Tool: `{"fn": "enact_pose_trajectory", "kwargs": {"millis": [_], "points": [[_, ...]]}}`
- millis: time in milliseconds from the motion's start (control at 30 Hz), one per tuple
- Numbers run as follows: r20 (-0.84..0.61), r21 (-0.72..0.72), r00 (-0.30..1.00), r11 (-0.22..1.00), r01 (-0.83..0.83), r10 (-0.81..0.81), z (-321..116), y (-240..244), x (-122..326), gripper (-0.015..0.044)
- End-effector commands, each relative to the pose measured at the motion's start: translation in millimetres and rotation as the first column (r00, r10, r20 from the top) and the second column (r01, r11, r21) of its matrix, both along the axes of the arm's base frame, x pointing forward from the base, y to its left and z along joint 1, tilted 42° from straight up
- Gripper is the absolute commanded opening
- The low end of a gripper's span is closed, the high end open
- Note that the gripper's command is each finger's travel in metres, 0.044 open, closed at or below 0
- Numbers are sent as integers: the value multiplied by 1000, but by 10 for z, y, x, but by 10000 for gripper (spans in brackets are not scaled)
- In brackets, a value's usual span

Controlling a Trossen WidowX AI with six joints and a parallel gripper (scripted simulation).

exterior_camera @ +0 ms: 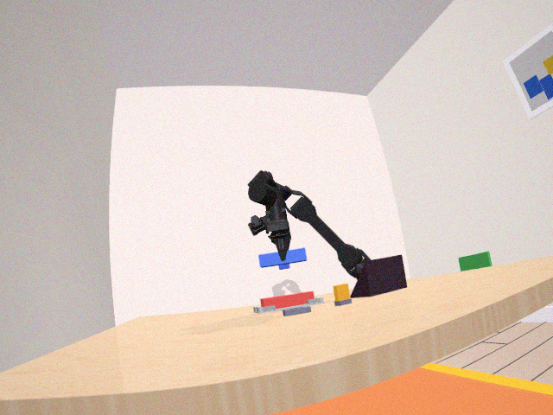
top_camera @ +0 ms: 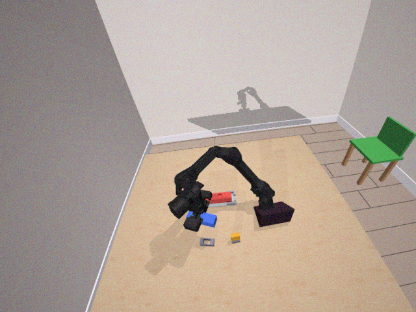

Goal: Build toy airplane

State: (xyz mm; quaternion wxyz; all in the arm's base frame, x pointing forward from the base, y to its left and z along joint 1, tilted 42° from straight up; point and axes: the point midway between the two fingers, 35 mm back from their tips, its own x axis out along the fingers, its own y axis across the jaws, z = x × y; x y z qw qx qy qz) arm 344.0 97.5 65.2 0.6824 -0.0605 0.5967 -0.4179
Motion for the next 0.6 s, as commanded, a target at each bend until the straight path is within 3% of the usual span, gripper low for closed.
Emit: {"fn": "enact_pose_trajectory", "kwargs": {"millis": [0, 567], "points": [[52, -4, 997, 998, 55, -54, 93, -116, -29, 0], [235, 13, 935, 962, 271, -266, 398, -553, -208, 0]]}}
